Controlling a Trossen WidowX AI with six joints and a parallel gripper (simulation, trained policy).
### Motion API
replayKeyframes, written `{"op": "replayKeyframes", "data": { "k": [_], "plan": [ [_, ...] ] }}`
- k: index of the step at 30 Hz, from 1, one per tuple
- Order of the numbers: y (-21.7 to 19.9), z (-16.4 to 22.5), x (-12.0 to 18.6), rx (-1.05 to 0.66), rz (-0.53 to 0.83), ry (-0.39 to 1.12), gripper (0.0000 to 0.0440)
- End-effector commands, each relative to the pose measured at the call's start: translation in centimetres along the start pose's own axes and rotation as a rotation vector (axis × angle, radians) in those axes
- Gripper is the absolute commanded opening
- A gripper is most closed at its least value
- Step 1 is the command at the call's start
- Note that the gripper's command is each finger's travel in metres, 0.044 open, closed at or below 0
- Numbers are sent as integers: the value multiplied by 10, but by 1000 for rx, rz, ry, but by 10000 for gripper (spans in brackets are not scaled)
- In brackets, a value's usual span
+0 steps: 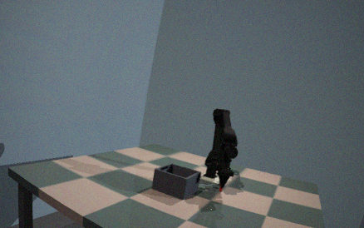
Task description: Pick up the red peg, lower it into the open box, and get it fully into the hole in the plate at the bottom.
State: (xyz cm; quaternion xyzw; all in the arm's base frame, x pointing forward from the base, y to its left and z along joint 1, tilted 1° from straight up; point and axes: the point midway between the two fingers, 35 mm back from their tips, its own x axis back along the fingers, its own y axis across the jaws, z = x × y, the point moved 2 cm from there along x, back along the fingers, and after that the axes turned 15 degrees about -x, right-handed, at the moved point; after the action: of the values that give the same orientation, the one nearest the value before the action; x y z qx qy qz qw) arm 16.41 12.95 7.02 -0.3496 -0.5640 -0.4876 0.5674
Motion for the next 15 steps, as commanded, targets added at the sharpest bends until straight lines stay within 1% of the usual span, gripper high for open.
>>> {"op": "replayKeyframes", "data": {
  "k": [1,15],
  "plan": [
    [6,-1,5,15,-23,7,3],
    [42,-20,66,112,-175,-92,0]
  ]
}}
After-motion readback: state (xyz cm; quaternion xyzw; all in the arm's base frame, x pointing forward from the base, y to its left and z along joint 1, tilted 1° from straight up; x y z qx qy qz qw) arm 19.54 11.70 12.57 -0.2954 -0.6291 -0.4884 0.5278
